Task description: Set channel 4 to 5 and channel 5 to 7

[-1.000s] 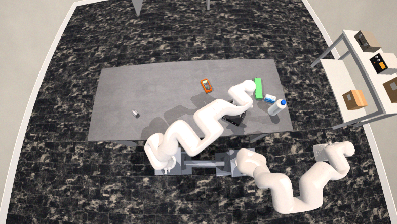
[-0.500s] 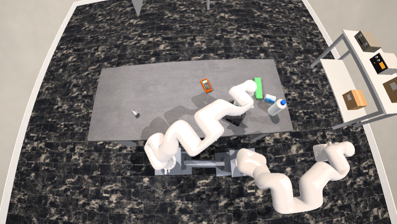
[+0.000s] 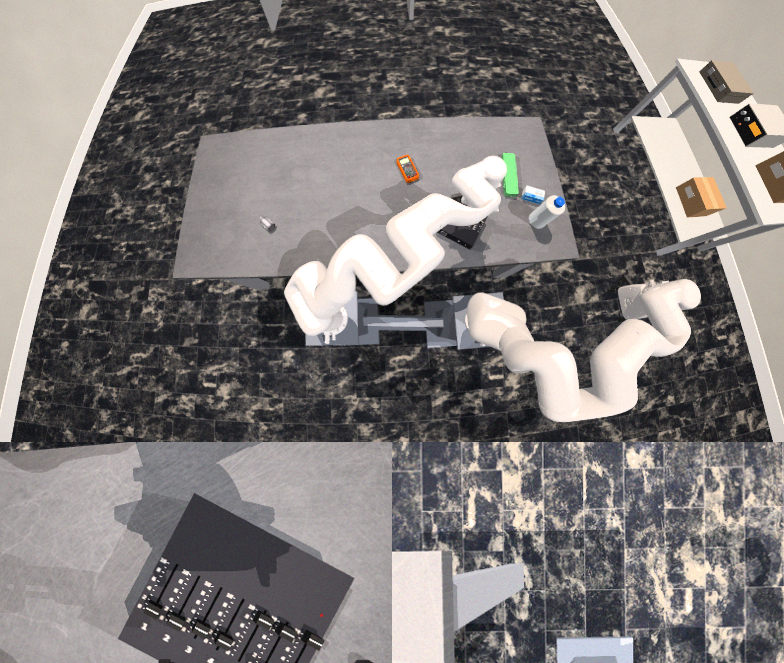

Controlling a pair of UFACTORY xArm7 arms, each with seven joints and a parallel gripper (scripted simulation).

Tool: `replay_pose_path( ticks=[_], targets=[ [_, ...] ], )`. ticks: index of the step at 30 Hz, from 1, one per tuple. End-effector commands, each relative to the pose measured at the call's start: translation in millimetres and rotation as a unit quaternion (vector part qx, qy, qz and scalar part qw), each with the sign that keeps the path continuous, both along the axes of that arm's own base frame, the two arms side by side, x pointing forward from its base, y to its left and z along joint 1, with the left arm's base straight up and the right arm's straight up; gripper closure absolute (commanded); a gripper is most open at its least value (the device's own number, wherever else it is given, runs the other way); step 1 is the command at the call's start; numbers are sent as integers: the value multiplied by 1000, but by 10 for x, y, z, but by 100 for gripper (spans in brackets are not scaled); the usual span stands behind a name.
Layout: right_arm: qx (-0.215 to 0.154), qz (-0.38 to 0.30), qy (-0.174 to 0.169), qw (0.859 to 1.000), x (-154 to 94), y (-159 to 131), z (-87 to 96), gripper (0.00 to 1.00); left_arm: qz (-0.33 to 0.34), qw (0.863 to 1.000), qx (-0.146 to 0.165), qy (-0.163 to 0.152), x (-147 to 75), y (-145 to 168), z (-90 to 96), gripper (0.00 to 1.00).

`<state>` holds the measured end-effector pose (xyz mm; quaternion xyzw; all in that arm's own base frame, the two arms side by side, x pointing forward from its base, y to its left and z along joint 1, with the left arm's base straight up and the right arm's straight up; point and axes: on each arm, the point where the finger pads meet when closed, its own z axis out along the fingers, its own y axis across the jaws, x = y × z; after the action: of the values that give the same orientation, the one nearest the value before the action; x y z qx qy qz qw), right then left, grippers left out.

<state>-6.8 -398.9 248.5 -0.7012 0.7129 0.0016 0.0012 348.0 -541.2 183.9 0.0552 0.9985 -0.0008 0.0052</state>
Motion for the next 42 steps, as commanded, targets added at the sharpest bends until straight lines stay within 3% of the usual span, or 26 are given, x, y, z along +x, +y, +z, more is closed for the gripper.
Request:
replay_pose_path(
  ticks=[1, 3, 5, 8, 42],
  targets=[
    [-2, 0, 0, 1000, 3, -10, 15, 0, -139, 990, -2, -4, 509, -151, -336, 0],
    [-2, 0, 0, 1000, 3, -10, 15, 0, -139, 990, -2, -4, 509, -151, -336, 0],
    [-2, 0, 0, 1000, 3, -10, 15, 0, -207, 978, -5, -6, 697, -168, -482, 0],
    [-2, 0, 0, 1000, 3, -10, 15, 0, -240, 971, -6, -7, 811, -168, -575, 0],
    [-2, 0, 0, 1000, 3, -10, 15, 0, -240, 971, -6, -7, 813, -168, -577, 0]
  ],
)
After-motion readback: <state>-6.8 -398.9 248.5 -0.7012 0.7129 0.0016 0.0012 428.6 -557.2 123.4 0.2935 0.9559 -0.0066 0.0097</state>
